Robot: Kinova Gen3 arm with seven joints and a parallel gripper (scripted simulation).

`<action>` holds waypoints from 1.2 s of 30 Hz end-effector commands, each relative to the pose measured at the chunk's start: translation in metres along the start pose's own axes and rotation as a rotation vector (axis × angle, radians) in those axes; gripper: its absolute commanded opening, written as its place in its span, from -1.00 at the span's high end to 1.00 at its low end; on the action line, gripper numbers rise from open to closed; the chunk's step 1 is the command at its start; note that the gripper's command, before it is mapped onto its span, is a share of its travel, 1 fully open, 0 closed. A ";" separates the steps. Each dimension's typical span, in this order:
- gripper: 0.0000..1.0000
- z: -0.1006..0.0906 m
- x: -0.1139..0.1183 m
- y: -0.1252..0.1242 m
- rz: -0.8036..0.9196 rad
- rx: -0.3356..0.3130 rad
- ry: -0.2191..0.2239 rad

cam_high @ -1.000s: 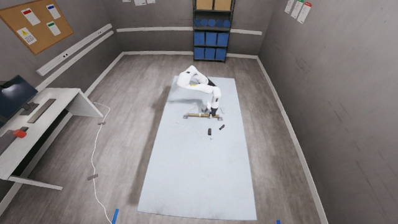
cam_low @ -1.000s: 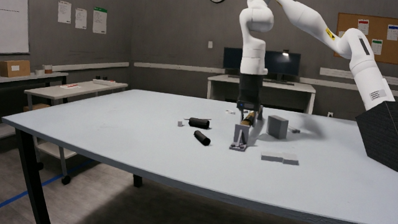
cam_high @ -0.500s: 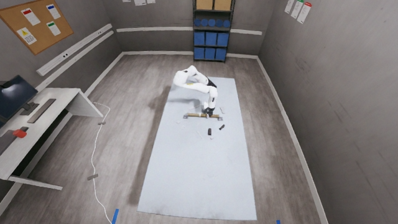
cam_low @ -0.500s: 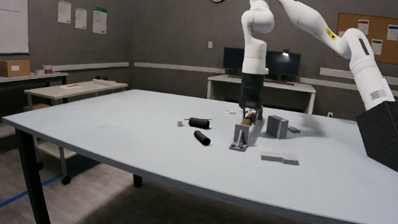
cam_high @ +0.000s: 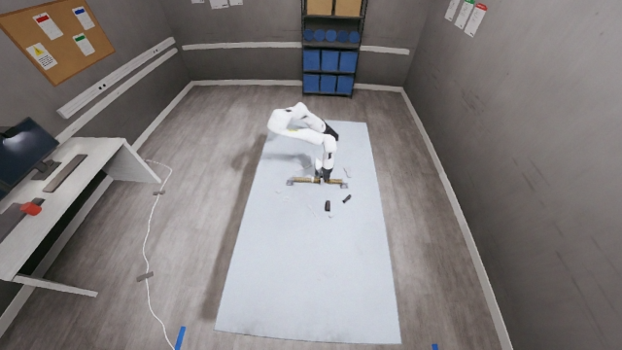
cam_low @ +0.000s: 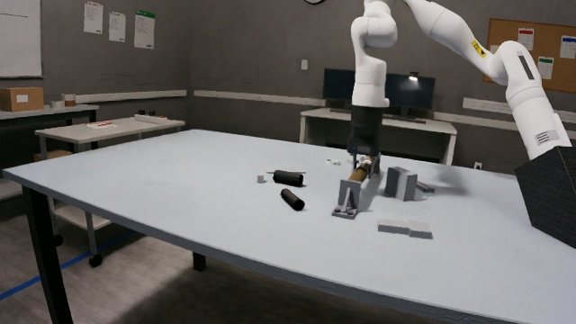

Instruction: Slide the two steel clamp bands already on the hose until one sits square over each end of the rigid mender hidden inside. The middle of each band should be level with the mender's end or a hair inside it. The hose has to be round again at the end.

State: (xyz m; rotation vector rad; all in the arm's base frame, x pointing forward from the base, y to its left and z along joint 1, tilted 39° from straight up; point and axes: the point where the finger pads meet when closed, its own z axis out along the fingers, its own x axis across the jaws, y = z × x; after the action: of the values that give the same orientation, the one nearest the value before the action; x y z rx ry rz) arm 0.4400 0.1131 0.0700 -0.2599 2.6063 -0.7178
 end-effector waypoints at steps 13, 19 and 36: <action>-0.50 -0.001 -0.001 -0.005 0.004 0.000 -0.002; -1.00 -0.001 -0.001 -0.005 0.004 0.000 -0.002; -1.00 -0.001 -0.001 -0.005 0.004 0.000 -0.002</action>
State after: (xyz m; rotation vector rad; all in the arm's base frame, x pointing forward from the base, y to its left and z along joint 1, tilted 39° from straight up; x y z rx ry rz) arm 0.4408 0.1090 0.0734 -0.2548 2.6050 -0.7169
